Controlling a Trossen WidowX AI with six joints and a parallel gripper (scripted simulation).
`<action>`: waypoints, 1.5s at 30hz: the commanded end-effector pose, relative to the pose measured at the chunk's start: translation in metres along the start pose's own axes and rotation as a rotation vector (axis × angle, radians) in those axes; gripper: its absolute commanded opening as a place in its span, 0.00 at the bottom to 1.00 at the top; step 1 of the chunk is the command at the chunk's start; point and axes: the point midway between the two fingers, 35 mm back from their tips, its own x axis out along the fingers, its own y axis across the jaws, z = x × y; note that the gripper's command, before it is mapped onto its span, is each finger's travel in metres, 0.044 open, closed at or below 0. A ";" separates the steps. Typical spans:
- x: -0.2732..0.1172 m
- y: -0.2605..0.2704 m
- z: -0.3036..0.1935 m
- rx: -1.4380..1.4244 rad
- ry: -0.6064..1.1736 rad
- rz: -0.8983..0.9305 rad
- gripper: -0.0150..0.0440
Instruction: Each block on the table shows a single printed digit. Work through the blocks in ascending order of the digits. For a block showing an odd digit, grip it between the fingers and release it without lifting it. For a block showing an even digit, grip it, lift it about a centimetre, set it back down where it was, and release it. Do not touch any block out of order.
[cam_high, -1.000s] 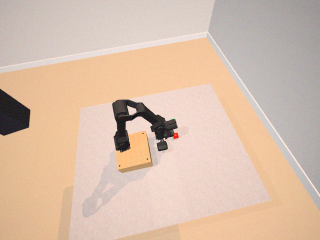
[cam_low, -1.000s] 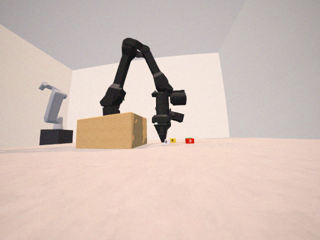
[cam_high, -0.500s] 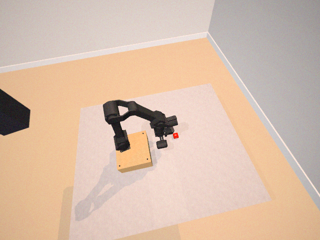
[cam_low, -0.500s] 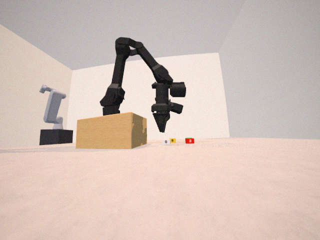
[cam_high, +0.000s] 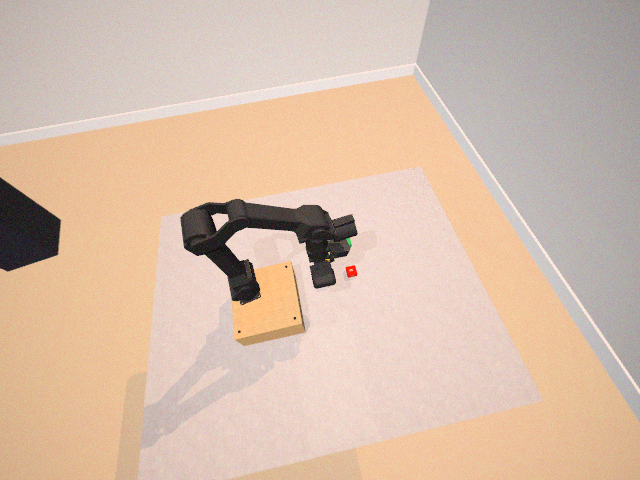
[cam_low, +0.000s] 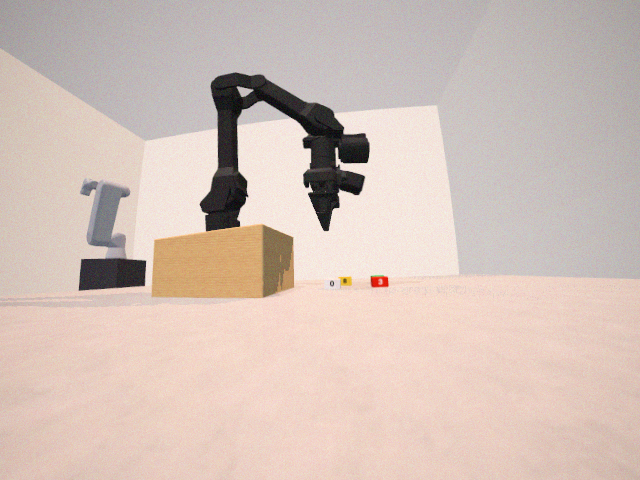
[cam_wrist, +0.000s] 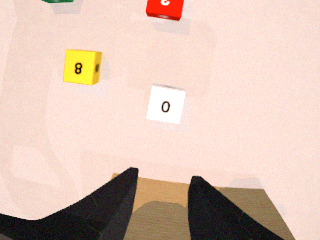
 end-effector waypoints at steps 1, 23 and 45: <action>-0.003 0.001 0.007 0.007 -0.004 0.002 0.46; 0.077 0.018 0.113 0.007 -0.012 0.003 0.90; 0.106 0.018 0.113 0.007 -0.012 0.003 0.93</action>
